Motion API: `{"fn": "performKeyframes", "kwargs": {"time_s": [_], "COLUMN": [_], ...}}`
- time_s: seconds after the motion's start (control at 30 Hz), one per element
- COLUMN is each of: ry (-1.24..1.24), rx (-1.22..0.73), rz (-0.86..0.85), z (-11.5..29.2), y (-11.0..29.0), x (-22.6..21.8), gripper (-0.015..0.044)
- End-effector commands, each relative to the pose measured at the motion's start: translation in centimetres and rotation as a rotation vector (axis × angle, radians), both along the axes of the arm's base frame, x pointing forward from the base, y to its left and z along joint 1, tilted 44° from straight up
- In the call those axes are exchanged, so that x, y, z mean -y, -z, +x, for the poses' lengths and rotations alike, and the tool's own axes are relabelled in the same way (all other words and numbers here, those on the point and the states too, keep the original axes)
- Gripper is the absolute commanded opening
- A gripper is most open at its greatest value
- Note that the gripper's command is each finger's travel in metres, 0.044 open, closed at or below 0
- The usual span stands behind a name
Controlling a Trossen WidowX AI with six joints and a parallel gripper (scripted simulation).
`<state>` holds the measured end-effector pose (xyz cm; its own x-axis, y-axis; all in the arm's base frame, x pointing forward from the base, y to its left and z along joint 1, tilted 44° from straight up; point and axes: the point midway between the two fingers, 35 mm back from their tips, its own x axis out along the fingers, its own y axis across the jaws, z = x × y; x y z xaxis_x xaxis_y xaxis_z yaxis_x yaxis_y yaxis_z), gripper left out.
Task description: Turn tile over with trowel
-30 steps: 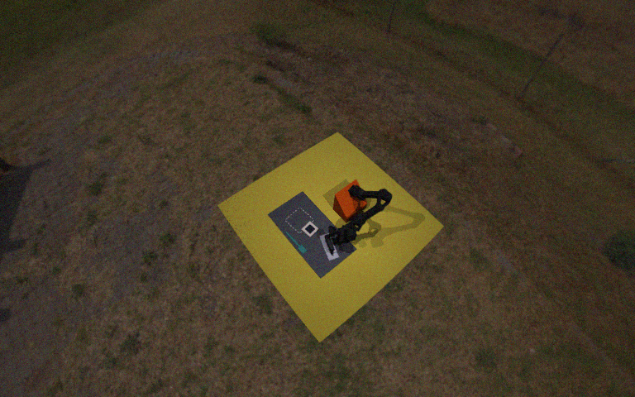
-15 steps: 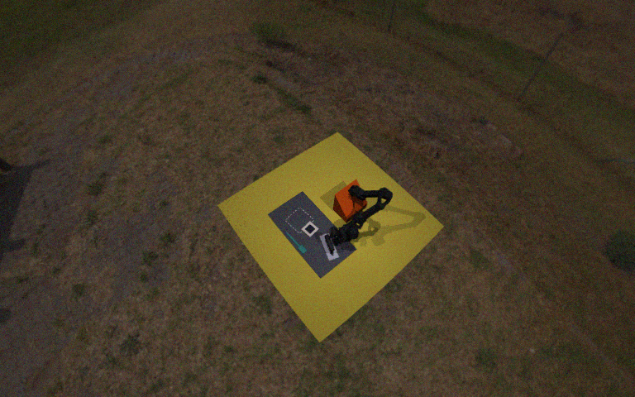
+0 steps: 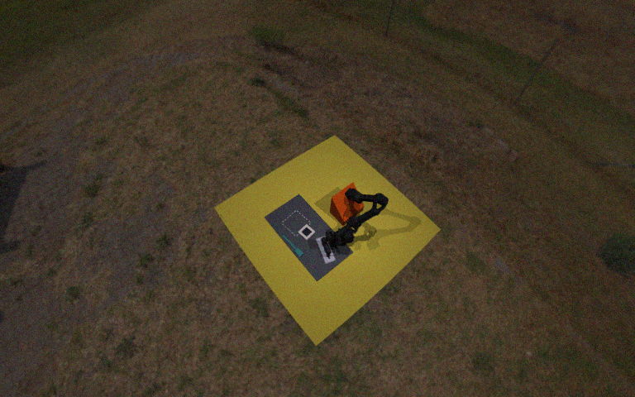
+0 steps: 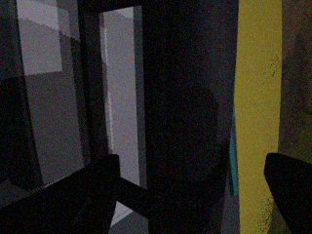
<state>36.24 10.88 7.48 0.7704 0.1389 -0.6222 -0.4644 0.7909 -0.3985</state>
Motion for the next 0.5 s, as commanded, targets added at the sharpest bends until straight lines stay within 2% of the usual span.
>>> {"fn": "performKeyframes", "kwargs": {"time_s": [0.0,0.47], "ry": [-0.004,-0.004], "rx": [-0.007,-0.007], "rz": [-0.006,-0.006], "z": [0.6,2.3], "y": [0.7,2.2], "x": [-0.2,-0.4], "gripper": [0.0300,0.0300]}}
